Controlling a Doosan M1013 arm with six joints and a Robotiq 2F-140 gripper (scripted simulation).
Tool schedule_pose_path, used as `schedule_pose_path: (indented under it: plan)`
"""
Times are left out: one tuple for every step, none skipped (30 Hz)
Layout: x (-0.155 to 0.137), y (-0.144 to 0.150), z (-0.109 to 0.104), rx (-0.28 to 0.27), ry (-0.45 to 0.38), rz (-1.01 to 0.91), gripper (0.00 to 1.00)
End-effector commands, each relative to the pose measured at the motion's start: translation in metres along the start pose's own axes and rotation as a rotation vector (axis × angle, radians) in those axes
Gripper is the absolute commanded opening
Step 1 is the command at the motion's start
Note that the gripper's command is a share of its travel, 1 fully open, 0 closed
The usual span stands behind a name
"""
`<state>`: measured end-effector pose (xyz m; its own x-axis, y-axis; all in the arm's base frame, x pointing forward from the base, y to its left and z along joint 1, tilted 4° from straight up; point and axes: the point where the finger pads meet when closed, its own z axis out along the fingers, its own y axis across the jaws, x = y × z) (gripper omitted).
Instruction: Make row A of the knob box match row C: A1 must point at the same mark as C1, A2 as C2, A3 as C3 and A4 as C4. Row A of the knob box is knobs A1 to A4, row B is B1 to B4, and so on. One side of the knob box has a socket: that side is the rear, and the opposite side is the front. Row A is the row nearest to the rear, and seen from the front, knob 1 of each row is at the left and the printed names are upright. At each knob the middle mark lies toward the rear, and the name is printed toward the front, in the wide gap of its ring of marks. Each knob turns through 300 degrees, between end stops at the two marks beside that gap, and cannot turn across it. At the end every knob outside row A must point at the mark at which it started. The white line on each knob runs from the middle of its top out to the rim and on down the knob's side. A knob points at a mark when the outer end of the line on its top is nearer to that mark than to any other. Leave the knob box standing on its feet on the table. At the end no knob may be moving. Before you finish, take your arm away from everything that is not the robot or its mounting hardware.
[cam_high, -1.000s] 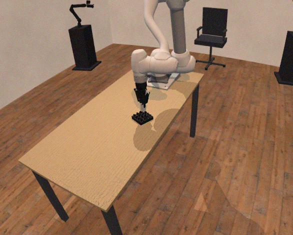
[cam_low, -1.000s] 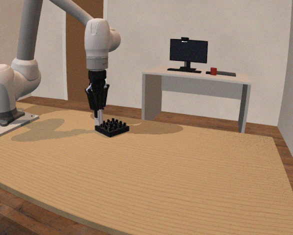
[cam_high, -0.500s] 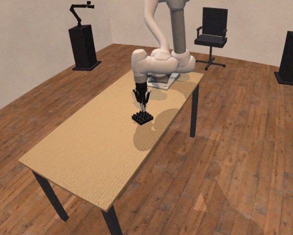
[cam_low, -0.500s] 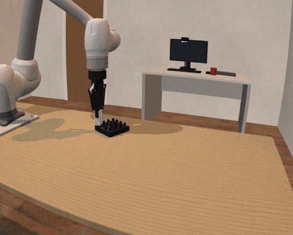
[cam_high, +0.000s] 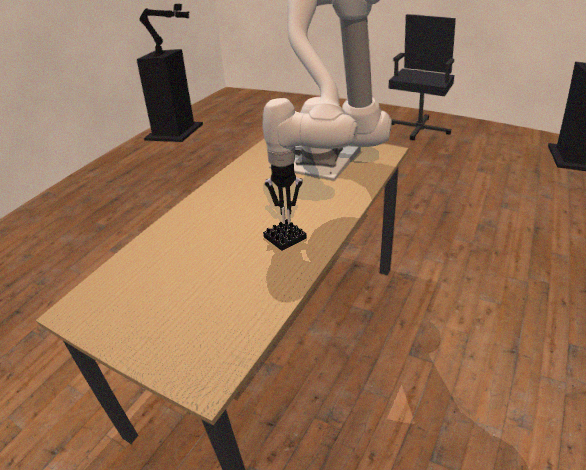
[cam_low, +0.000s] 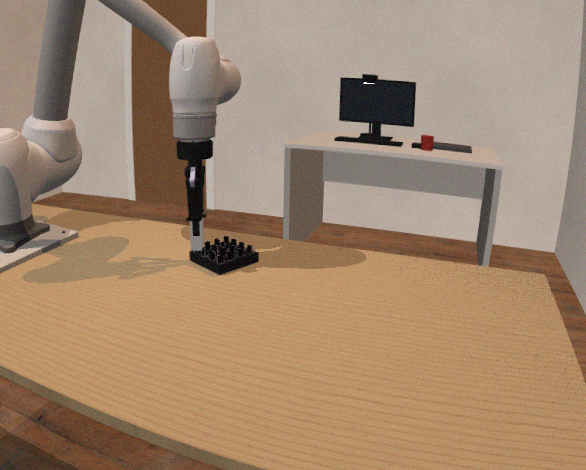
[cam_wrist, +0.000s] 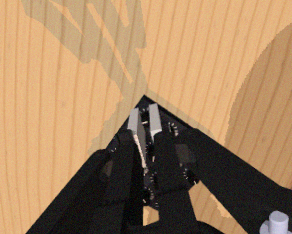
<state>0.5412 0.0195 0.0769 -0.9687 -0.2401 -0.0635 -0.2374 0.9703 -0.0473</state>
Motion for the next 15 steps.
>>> schedule_pose_path:
  plan:
    - [0.0,-0.0001,-0.0001,-0.006,-0.001,-0.051,0.05]
    - [0.0,-0.0001,-0.0001,-0.006,-0.001,-0.078,0.05]
    - [0.0,-0.0001,-0.0001,-0.006,-0.002,-0.104,0.05]
    - [0.0,-0.0001,-0.0001,-0.006,-0.002,-0.13,0.05]
    - [0.0,-0.0001,-0.0001,-0.006,-0.002,-0.156,0.05]
    - [0.0,-0.0001,-0.0001,-0.006,-0.002,-0.182,0.05]
    - [0.0,-0.0001,-0.0001,-0.006,-0.002,-0.208,0.05]
    - [0.0,-0.0001,-0.0001,-0.006,-0.002,-0.233,0.05]
    - [0.0,-0.0001,-0.0001,-0.006,-0.002,-0.257,0.05]
    - [0.0,-0.0001,-0.0001,-0.006,-0.002,-0.282,0.05]
    - [0.0,-0.0001,-0.0001,-0.006,-0.002,-0.306,0.05]
    - [0.0,-0.0001,-0.0001,-0.006,-0.002,-0.329,0.05]
    - [0.0,-0.0001,-0.0001,-0.006,-0.002,-0.352,0.05]
    - [0.0,-0.0001,-0.0001,-0.006,-0.002,-0.375,0.05]
    - [0.0,-0.0001,-0.0001,-0.006,-0.003,-0.397,0.05]
